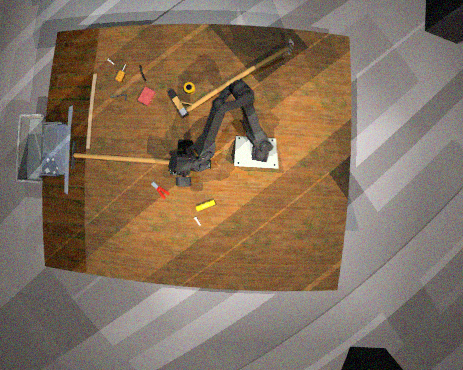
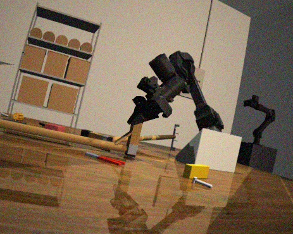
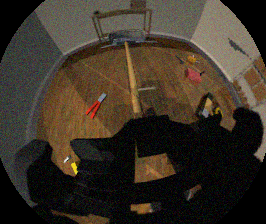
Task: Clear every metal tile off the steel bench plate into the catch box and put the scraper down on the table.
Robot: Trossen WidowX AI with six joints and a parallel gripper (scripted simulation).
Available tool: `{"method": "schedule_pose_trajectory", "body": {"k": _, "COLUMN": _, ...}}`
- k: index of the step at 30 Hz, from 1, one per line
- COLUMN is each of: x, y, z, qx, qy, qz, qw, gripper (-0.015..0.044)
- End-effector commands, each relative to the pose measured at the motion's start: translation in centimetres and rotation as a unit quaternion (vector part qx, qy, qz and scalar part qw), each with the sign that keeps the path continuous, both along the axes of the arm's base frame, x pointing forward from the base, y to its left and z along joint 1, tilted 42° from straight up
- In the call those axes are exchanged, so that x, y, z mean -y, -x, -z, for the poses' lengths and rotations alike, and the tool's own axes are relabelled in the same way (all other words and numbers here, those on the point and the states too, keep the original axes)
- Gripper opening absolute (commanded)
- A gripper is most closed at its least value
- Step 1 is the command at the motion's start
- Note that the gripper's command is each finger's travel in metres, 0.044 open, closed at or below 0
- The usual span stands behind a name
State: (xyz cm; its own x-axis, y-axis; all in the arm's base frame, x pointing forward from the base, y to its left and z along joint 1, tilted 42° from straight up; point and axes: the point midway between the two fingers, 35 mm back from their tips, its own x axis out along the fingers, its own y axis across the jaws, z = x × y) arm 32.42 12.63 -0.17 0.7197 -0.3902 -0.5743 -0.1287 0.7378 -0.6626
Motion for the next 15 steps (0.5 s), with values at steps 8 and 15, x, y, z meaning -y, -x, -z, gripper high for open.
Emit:
{"method": "schedule_pose_trajectory", "body": {"k": 8, "x": -0.9, "y": -1.7, "z": 0.2, "qx": -0.002, "qy": -0.001, "qz": -0.006, "qw": 1.000, "gripper": 0.0000}}
{"method": "schedule_pose_trajectory", "body": {"k": 15, "x": -1.3, "y": -2.8, "z": 0.4, "qx": -0.002, "qy": -0.001, "qz": -0.008, "qw": 1.000, "gripper": 0.0000}}
